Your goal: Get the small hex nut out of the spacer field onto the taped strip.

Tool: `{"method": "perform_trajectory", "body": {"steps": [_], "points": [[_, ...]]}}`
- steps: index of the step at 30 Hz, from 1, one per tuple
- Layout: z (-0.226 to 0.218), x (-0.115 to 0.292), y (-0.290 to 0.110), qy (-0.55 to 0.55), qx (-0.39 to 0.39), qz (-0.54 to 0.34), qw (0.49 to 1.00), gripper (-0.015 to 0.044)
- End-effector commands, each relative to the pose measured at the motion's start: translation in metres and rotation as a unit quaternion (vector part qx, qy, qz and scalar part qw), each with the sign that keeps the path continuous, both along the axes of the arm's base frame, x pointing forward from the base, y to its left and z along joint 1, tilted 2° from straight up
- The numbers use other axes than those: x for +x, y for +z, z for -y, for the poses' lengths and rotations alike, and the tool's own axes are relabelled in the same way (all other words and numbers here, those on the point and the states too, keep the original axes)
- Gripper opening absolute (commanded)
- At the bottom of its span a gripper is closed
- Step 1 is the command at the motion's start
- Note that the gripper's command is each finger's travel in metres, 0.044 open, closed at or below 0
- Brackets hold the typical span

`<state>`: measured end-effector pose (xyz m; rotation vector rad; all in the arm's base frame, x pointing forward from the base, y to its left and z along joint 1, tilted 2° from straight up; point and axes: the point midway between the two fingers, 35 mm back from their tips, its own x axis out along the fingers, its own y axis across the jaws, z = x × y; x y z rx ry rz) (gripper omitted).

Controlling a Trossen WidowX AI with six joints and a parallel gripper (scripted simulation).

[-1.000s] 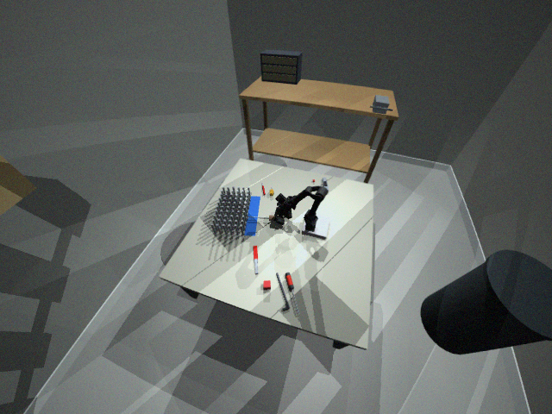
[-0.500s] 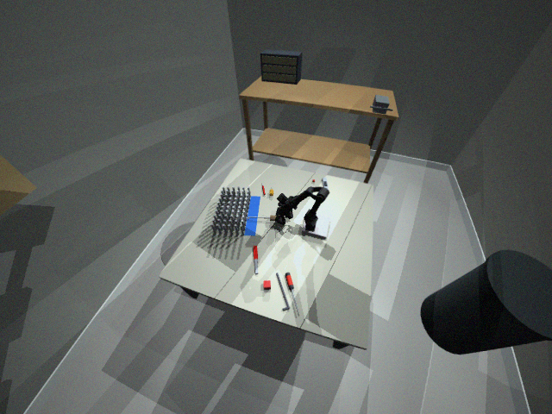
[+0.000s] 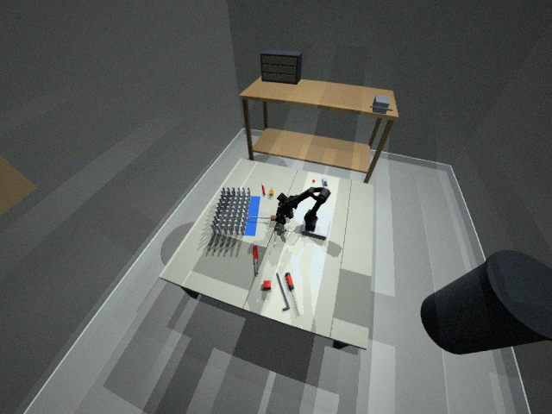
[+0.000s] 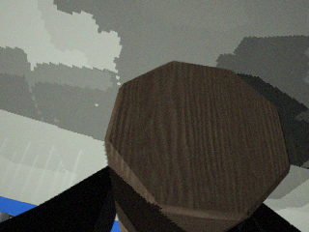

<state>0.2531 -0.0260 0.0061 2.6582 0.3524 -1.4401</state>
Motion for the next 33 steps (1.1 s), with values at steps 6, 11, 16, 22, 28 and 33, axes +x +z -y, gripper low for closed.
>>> {"method": "perform_trajectory", "body": {"steps": [6,11,16,22,28,33], "points": [[0.000,0.006,0.012,0.004,-0.002,0.010,1.000,0.0000],[0.001,0.007,0.016,0.004,-0.002,0.010,1.000,0.0000],[0.001,0.007,0.017,0.004,-0.002,0.011,1.000,0.0000],[0.004,-0.003,0.020,0.004,-0.002,0.010,1.000,0.0000],[0.009,-0.023,0.022,0.004,-0.002,0.009,1.000,0.0000],[0.011,-0.036,0.023,0.004,-0.002,0.009,1.000,0.0000]]}}
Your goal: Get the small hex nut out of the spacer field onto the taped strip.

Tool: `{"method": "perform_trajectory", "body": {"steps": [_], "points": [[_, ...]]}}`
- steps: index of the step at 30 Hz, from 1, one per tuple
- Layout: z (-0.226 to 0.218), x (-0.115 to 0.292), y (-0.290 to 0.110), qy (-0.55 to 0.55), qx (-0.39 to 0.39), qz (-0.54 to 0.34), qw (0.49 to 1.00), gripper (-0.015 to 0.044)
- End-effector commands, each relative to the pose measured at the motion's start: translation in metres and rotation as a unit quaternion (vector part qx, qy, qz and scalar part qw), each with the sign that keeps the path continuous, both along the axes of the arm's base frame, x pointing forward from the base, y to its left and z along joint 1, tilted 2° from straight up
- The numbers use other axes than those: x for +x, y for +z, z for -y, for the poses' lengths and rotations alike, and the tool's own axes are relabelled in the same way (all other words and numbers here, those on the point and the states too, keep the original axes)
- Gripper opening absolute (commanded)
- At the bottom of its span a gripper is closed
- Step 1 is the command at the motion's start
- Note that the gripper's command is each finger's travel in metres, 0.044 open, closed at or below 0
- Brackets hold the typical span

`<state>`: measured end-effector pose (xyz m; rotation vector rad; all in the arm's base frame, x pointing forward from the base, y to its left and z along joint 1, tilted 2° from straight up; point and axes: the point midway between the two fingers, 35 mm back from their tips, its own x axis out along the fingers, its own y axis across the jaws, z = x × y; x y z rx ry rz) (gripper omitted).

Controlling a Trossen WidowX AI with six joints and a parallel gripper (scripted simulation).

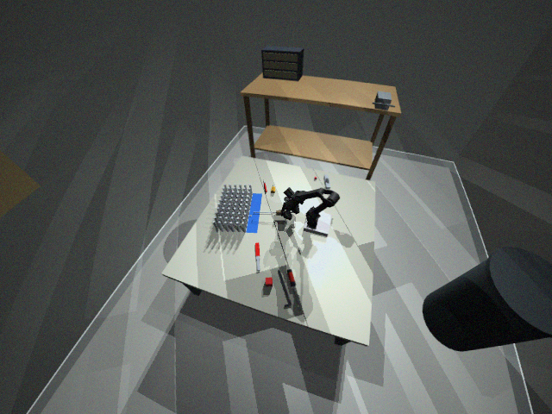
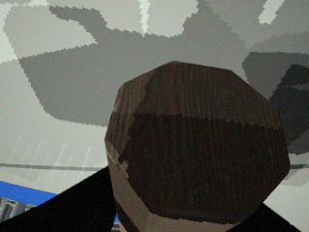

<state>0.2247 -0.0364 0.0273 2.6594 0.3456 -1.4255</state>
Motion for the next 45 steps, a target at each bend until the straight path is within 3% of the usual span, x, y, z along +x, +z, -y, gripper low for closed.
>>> {"method": "perform_trajectory", "body": {"steps": [1,31,33,45], "points": [[0.000,-0.007,0.002,0.004,0.001,0.004,1.000,0.0000],[0.003,0.001,0.131,0.005,0.001,0.004,1.000,0.0000],[0.005,0.001,0.117,0.000,0.002,-0.005,1.000,0.0000],[0.056,0.010,0.131,-0.021,-0.011,-0.012,1.000,0.0000]]}}
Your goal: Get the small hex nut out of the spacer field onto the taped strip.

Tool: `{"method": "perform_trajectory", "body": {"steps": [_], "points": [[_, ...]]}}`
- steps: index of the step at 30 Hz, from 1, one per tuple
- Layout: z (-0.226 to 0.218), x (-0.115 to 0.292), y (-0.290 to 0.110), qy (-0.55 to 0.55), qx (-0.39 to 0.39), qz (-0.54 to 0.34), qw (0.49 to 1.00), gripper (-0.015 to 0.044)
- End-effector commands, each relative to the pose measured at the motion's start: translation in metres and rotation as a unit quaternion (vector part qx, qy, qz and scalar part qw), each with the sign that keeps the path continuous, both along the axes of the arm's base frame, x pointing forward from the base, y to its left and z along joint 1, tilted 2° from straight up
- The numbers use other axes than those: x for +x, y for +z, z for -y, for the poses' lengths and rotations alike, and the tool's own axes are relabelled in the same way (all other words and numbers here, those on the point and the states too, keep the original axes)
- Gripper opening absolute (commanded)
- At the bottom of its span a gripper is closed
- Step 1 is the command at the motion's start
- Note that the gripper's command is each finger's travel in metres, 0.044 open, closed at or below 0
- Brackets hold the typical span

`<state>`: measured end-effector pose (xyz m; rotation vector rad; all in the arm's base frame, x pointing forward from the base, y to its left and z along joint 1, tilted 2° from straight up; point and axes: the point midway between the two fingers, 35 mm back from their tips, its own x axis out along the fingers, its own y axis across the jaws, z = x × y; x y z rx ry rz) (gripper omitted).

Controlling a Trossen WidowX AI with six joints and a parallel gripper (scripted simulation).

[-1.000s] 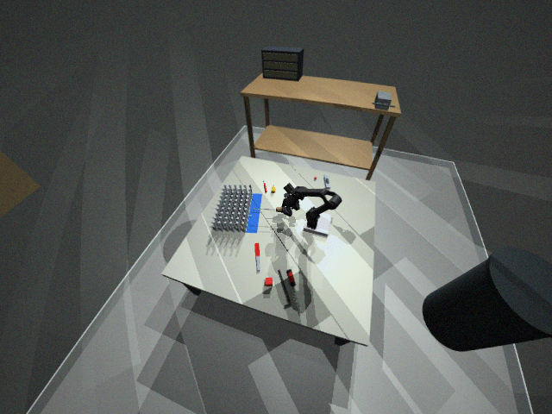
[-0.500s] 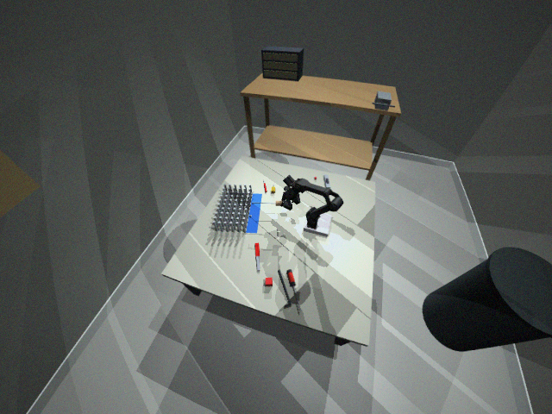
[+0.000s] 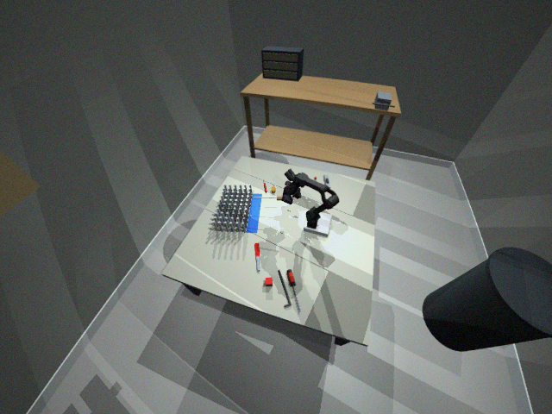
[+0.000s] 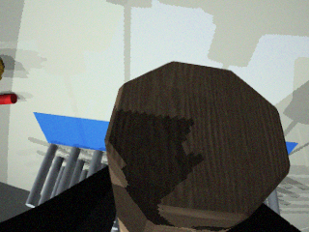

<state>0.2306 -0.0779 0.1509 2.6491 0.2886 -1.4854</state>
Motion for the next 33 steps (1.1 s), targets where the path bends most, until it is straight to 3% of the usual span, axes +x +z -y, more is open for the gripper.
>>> {"method": "perform_trajectory", "body": {"steps": [1,17,33], "points": [[0.019,0.004,0.008,-0.002,-0.007,0.007,1.000,0.0000],[0.102,-0.005,0.020,-0.035,-0.018,0.000,0.999,0.0000],[0.187,-0.043,0.026,-0.080,-0.014,-0.001,0.997,0.0000]]}}
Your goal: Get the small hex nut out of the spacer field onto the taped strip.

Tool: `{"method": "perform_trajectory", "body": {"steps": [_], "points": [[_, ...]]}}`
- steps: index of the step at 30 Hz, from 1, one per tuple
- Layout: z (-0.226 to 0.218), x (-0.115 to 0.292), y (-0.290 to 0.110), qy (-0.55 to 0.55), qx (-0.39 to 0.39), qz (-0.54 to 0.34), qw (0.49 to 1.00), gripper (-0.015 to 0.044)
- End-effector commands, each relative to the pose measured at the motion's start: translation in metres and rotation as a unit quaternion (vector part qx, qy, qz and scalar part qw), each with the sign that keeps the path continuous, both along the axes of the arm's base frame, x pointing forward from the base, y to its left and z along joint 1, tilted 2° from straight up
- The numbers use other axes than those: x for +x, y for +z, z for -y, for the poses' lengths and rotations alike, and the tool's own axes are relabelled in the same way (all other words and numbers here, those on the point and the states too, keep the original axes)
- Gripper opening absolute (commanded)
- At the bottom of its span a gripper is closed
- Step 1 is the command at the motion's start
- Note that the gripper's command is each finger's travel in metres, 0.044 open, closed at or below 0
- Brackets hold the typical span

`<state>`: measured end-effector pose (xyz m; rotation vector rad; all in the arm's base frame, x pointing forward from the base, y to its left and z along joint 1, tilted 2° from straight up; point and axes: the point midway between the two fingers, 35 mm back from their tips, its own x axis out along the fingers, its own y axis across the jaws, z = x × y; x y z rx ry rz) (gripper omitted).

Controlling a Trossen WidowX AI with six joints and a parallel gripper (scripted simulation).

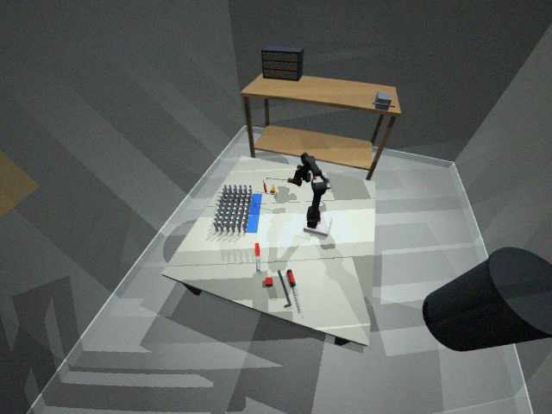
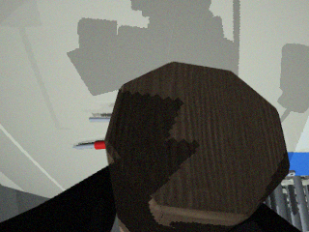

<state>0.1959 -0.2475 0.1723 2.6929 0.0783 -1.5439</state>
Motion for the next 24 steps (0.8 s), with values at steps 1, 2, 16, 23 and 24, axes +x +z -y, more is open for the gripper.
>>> {"method": "perform_trajectory", "body": {"steps": [1,2,16,23,24], "points": [[0.022,-0.012,0.004,-0.009,-0.004,0.008,1.000,0.0000],[0.027,-0.015,0.004,-0.012,-0.003,0.008,1.000,0.0000],[0.091,-0.077,0.001,-0.062,0.001,0.020,0.998,0.0000],[0.117,-0.112,-0.003,-0.074,-0.004,0.024,0.997,0.0000],[0.117,-0.113,-0.004,-0.074,-0.004,0.024,0.997,0.0000]]}}
